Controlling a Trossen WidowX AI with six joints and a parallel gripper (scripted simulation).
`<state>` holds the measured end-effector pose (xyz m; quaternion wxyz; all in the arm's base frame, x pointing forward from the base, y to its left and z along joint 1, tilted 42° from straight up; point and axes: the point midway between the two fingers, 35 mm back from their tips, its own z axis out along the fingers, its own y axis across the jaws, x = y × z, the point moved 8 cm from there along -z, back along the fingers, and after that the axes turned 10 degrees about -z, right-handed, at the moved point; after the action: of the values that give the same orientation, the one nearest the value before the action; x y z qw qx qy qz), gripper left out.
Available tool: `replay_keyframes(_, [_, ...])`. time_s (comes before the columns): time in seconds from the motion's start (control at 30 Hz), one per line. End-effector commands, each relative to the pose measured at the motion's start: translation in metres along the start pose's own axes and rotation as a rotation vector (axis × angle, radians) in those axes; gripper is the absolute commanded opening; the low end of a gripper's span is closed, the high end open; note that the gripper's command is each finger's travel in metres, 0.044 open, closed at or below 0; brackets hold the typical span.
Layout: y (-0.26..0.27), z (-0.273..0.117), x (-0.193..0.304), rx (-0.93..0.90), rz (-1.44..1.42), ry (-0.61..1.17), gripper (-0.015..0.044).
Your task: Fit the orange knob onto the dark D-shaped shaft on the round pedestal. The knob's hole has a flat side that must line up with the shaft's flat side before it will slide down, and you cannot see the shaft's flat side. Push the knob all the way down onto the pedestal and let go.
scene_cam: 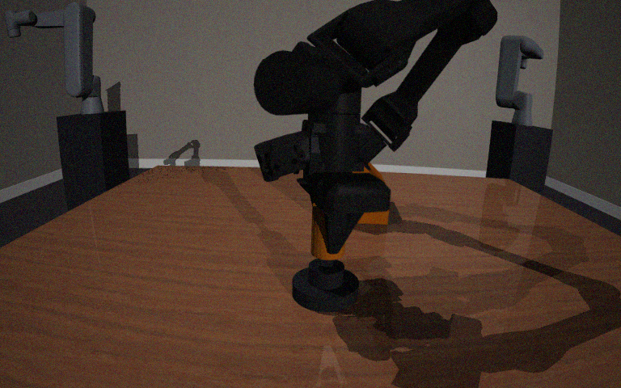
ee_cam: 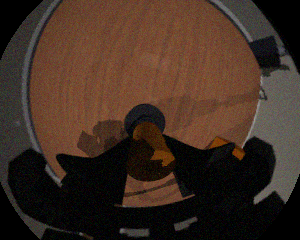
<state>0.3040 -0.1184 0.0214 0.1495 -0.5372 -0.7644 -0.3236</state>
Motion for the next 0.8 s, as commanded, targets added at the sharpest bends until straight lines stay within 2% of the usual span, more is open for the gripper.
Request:
replay_keyframes(0.0, [0.0,-0.0026,0.0003,-0.001,0.003,-0.001,0.0])
replay_keyframes(0.17, [0.0004,-0.0042,0.0003,-0.001,0.029,-0.001,0.0])
replay_keyframes(0.37, [0.0001,-0.0021,0.0002,-0.001,0.205,0.0,0.0])
replay_keyframes(0.77, [0.0001,-0.0001,-0.0001,-0.001,0.213,0.0,0.0])
